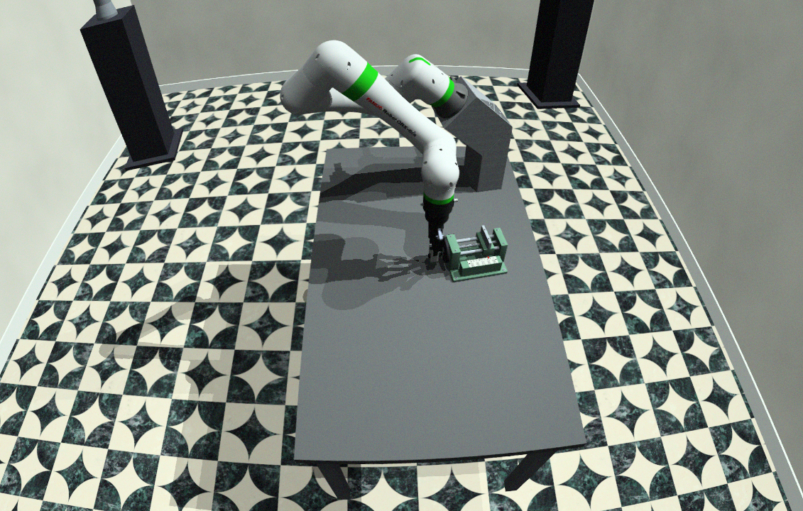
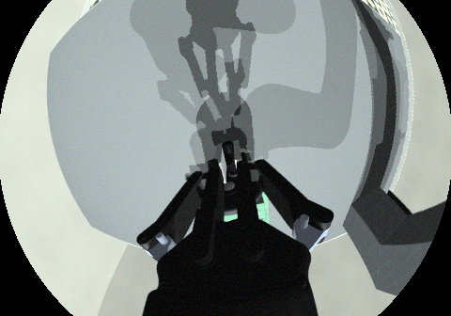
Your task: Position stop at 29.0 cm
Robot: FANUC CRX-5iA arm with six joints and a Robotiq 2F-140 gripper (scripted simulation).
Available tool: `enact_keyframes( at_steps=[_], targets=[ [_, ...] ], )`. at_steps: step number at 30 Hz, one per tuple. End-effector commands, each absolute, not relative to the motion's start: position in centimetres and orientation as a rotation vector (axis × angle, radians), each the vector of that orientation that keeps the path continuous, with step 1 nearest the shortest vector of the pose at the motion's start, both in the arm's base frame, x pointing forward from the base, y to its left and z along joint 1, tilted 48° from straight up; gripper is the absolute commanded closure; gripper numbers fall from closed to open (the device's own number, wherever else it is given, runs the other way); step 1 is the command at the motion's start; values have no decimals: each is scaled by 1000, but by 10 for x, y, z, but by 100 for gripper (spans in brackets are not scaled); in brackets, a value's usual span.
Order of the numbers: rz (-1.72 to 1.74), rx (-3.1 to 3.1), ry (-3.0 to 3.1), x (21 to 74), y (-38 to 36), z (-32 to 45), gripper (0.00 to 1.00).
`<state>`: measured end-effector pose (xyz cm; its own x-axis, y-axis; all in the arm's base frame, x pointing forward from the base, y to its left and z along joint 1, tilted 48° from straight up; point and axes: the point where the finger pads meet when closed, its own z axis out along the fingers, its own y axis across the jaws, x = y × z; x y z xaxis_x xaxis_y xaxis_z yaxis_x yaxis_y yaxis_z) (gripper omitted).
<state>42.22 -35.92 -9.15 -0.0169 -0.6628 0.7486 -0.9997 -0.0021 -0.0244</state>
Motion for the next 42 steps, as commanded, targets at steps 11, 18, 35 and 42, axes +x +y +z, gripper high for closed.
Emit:
enact_keyframes(
  at_steps=[11,18,35,42],
  targets=[
    [799,1719,-1735,414,-356,-89,96],
    [799,1719,-1735,410,-355,-88,96],
    [799,1719,-1735,400,-345,-79,96],
    [799,1719,-1735,398,-339,-74,96]
  ],
)
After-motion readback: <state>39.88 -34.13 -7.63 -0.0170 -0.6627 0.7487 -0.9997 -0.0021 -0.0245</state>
